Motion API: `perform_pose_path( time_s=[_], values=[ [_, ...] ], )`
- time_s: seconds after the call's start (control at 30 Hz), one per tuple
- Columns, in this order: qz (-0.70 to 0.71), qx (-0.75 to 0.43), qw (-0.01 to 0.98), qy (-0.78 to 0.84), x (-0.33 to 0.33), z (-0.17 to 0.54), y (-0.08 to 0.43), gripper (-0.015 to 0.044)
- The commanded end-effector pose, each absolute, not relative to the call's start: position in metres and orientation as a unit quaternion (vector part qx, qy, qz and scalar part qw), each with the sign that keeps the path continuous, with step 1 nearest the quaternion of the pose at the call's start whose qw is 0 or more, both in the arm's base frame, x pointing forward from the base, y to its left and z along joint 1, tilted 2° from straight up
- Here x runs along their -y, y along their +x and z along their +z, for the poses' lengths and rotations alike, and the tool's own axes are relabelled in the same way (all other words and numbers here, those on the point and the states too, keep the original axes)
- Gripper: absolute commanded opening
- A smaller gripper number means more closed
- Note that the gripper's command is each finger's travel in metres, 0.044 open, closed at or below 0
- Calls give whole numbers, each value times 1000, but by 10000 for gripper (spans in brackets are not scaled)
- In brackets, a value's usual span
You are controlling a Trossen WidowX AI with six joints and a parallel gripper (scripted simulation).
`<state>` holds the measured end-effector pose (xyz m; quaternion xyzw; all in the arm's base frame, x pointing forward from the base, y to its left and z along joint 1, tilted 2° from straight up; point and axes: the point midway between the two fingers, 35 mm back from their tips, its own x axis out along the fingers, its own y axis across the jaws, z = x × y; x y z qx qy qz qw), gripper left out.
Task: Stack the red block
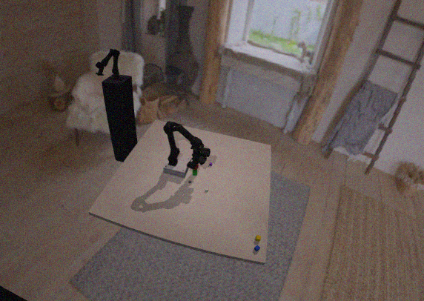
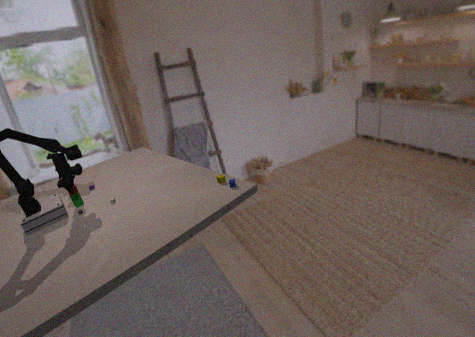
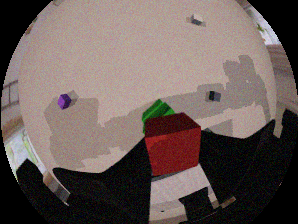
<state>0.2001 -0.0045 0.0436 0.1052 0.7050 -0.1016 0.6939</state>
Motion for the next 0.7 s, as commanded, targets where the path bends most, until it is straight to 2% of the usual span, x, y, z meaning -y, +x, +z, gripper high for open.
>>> perform_pose_path(
  time_s=[0.0, 0.43, 0.67],
  values=[
    [-103, -705, 694, 105, 5, 43, 200, 0],
    [-103, -705, 694, 105, 5, 49, 200, 0],
    [-102, -708, 691, 105, 5, 44, 198, 184]
  ],
)
